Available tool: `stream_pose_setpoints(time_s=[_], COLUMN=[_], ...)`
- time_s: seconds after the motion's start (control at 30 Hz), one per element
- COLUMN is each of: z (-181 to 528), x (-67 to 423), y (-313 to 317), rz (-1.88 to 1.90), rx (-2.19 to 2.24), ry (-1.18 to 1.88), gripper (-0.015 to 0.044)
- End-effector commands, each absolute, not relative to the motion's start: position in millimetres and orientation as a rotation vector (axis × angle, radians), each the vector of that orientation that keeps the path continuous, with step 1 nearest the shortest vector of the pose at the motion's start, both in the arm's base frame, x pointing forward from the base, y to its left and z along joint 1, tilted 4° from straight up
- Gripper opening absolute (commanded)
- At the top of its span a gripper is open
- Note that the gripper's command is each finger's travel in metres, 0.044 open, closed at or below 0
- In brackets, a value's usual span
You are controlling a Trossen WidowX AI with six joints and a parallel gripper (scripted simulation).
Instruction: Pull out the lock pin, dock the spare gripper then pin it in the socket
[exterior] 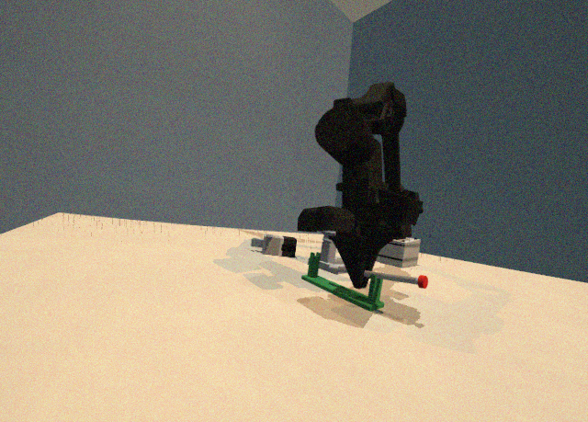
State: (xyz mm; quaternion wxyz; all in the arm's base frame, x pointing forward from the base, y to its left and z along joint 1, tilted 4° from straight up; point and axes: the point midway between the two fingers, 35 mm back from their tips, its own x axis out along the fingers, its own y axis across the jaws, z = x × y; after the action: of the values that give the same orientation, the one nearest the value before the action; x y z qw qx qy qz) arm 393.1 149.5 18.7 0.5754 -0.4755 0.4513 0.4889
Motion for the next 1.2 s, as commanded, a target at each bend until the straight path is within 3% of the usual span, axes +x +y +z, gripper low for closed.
stream_pose_setpoints(time_s=[0.0, 1.17], z=[17.4, 45.7], x=[393.3, 384.5], y=[149.1, 136.5], rz=[1.148, 1.168], rx=[-1.118, -1.109], ry=[1.057, 1.095], gripper=[0.0, 0.0])
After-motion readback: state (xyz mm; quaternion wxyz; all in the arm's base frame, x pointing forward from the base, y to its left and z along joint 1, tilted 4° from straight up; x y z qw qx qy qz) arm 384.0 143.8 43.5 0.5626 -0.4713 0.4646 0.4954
